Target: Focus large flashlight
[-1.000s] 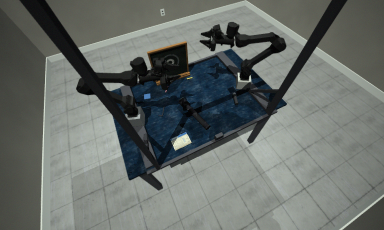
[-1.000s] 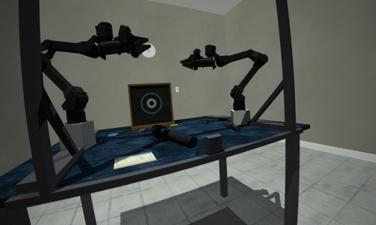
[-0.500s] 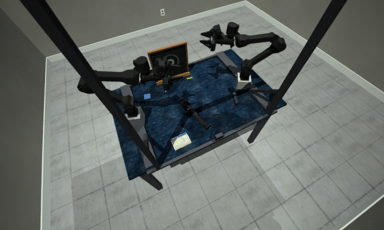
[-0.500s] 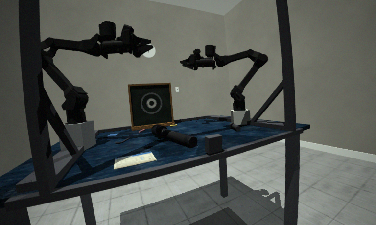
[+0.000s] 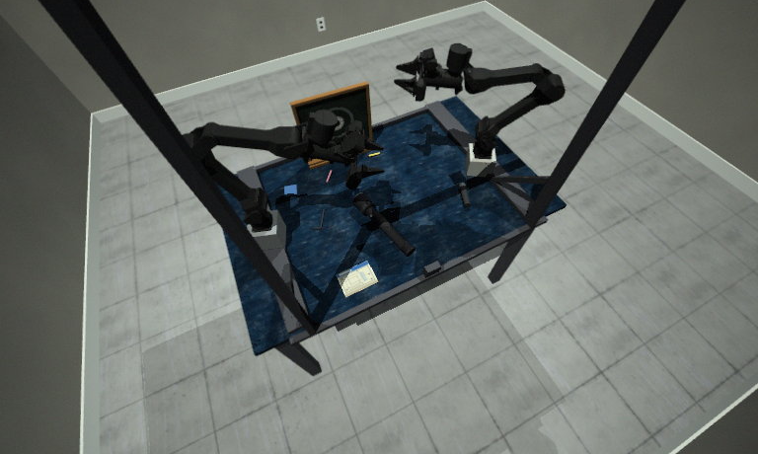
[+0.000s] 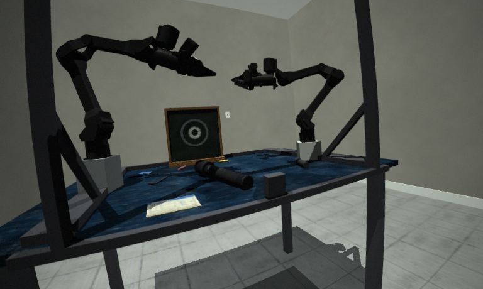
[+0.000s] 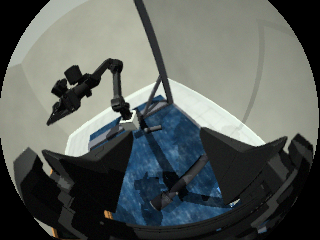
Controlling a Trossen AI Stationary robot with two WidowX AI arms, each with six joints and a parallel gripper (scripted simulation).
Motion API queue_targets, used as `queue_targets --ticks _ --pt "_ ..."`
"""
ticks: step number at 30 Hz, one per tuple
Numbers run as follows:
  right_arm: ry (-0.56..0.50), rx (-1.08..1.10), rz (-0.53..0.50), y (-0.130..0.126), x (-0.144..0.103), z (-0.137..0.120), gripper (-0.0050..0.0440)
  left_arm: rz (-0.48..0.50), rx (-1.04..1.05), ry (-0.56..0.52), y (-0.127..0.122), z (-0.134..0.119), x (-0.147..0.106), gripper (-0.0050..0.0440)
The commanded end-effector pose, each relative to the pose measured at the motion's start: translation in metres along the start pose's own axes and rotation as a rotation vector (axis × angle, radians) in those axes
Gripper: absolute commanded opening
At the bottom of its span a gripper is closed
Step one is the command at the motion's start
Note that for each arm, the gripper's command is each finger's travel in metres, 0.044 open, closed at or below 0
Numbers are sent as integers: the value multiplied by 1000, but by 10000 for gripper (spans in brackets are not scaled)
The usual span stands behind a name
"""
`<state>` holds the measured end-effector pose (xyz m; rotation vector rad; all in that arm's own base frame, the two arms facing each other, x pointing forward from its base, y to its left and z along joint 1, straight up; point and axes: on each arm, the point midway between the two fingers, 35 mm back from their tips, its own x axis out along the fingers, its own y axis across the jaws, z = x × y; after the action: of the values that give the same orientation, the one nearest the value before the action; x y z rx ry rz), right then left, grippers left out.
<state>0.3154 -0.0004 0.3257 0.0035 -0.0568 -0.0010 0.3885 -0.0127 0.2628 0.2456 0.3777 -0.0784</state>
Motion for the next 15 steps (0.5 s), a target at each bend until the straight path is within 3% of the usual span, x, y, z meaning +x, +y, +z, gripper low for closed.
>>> queue_targets --ticks 1,9,11,15 --pt "-16 1 3 0 -1 6 374 -37 78 96 -6 -2 22 337" --pt "-16 1 3 0 -1 6 374 -134 213 306 -21 -32 63 337" --pt "-16 1 3 0 -1 6 374 -134 213 306 -21 -32 63 337" --pt "-16 1 3 0 -1 6 374 -193 280 406 -30 -49 80 337"
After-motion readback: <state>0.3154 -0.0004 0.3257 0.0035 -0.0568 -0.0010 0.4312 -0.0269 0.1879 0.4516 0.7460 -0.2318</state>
